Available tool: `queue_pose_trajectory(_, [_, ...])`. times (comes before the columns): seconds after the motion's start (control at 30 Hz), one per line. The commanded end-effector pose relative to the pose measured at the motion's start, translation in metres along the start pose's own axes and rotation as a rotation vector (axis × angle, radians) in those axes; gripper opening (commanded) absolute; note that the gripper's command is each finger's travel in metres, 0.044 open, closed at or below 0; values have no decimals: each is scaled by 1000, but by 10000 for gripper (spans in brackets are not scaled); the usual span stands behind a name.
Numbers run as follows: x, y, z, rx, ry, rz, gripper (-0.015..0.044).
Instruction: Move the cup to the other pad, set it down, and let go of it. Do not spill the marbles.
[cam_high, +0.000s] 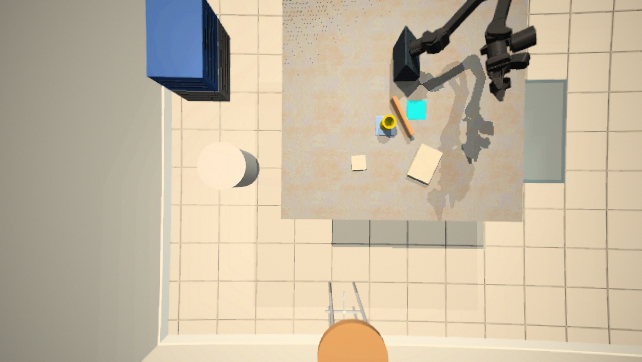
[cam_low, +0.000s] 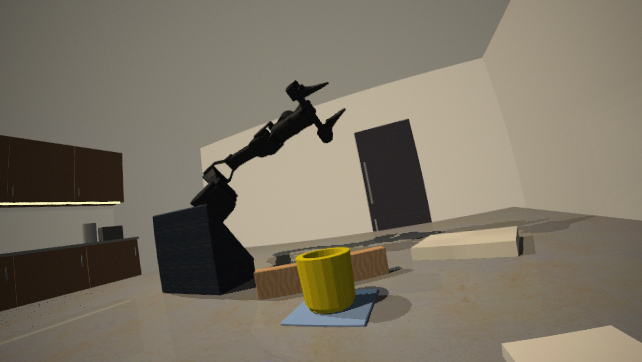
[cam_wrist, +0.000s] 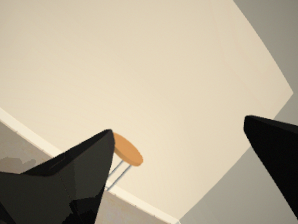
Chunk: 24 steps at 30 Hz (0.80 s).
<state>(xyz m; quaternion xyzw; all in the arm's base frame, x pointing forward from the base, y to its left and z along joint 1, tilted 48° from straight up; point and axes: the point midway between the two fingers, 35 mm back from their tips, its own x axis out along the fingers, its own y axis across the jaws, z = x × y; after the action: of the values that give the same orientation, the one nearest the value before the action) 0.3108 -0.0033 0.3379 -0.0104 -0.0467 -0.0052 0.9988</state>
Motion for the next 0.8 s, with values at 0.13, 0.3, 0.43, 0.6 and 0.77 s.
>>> queue_pose_trajectory(0.13, [29,2,-50,-174,224,71,269])
queue_pose_trajectory(0.3, [53,3,-127,-372,521,243,167])
queue_pose_trajectory(0.43, [57,3,-188,-477,723,431,167])
queue_pose_trajectory(0.6, [46,5,-258,-531,915,711,167])
queue_pose_trajectory(0.77, [22,8,-316,-496,1025,1013,167])
